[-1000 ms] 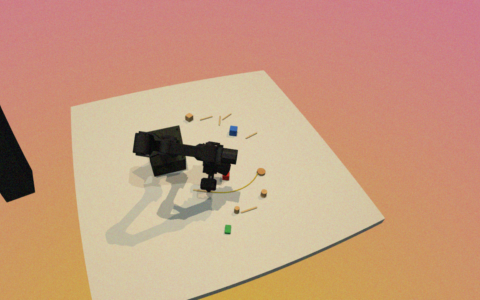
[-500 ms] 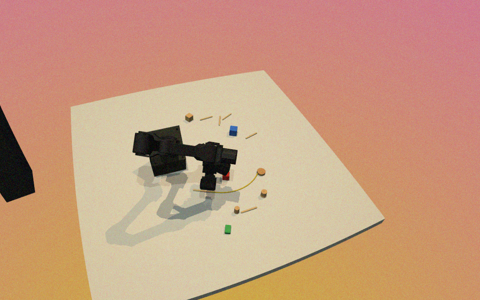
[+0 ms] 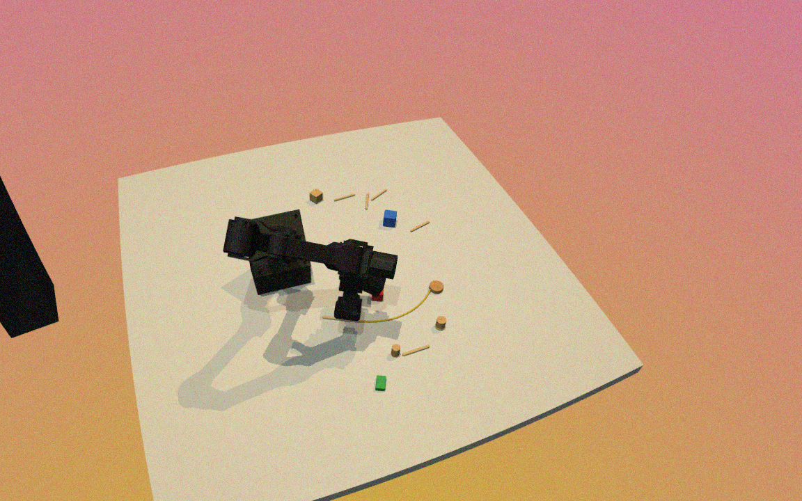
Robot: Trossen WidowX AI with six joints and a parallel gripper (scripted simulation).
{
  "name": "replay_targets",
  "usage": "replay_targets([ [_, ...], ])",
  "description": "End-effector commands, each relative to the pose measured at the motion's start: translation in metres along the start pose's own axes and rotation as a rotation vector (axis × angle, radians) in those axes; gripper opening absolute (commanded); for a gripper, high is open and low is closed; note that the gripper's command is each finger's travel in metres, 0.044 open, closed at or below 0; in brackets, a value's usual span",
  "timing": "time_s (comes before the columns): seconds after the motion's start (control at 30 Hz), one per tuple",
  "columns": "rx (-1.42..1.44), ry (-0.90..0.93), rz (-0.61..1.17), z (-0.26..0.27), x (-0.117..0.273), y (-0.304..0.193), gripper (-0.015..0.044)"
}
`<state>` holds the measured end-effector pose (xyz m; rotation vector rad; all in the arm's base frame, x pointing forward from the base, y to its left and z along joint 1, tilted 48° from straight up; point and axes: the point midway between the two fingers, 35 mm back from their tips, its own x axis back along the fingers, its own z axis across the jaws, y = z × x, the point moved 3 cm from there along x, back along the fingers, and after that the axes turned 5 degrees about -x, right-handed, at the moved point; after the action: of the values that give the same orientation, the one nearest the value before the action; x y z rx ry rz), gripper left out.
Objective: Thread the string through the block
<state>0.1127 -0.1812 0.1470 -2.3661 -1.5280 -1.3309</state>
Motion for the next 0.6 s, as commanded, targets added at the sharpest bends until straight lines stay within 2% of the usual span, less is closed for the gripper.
replay_targets([
  [0.0,0.007,0.004,0.003,0.002,-0.007,-0.001,0.0122],
  [0.57,0.008,0.002,0.002,0.001,-0.034,-0.001,0.0122],
])
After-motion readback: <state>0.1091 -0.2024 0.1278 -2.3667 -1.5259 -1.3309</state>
